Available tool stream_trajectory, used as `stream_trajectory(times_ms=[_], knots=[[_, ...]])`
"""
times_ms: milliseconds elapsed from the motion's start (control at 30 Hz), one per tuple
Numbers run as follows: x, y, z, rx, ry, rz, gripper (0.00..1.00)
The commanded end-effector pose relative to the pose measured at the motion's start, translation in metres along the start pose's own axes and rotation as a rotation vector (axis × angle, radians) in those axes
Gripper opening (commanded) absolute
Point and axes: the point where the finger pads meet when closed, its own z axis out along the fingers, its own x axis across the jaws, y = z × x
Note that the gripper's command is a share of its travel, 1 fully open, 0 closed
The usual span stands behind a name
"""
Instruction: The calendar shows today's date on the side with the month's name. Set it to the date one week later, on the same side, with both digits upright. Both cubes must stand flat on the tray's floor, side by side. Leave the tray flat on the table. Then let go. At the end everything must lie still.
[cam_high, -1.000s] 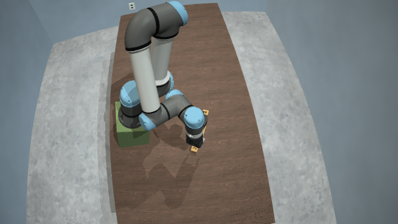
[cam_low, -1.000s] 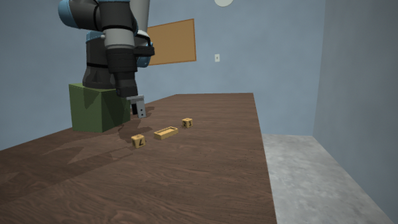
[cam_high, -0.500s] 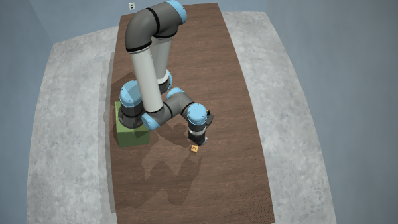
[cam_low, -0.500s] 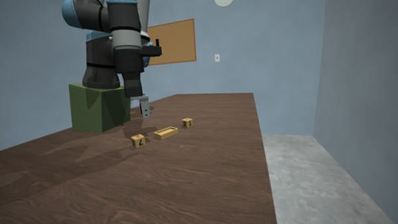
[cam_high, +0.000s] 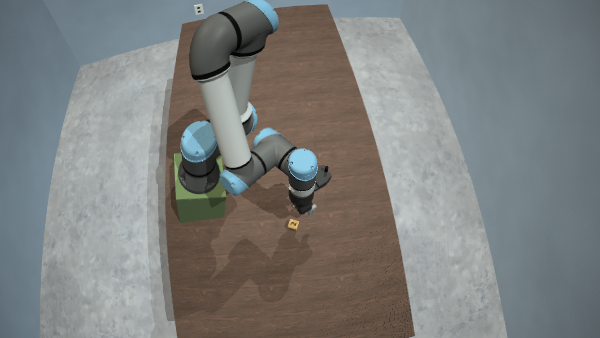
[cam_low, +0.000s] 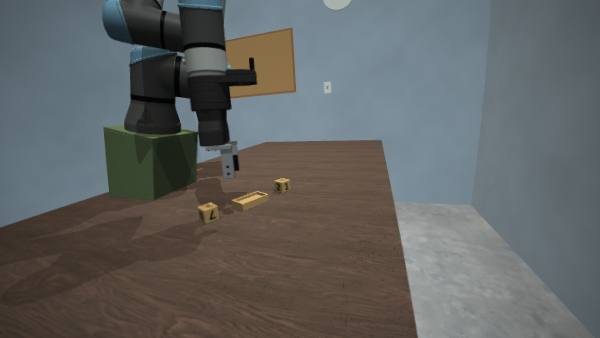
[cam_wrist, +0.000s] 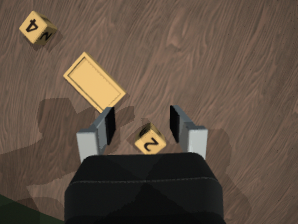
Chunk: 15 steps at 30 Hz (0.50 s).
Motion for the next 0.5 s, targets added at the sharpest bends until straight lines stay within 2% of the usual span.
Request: stream_trajectory(times_ms=[0, 133, 467], knots=[[-0.003, -0.012, 0.001, -0.002, 0.0, 0.173, 1.0], [-0.004, -0.014, 0.001, -0.002, 0.0, 0.204, 1.0], [-0.011, -0.032, 0.002, -0.005, 0.001, 0.5, 1.0]])
